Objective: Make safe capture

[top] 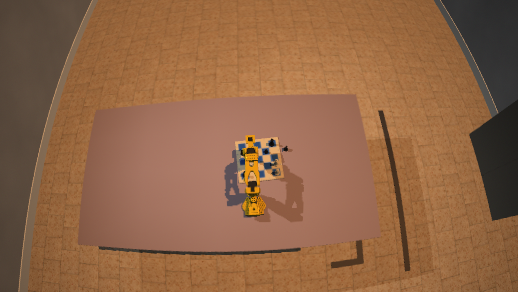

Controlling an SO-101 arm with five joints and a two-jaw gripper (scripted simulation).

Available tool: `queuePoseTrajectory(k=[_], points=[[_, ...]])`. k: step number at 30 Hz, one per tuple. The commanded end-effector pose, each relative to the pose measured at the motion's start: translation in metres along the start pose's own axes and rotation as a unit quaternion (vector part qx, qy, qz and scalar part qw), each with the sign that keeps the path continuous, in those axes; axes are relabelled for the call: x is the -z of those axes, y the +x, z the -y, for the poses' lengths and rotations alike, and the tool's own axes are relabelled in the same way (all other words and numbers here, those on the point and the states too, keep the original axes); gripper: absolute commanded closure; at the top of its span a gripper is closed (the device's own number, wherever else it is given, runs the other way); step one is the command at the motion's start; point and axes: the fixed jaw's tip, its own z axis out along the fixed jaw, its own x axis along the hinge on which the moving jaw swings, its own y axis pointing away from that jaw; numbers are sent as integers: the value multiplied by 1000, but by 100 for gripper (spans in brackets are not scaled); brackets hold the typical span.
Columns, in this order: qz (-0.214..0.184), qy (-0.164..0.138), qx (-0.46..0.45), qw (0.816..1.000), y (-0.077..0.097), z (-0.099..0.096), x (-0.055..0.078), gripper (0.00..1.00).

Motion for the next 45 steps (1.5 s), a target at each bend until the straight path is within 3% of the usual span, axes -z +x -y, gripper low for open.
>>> queuePoseTrajectory(k=[1, 26, 45], points=[[0, -2, 4, 1000, 0, -2, 1, 100], [0, -2, 4, 1000, -2, -2, 1, 100], [0, -2, 4, 1000, 5, -2, -23, 100]])
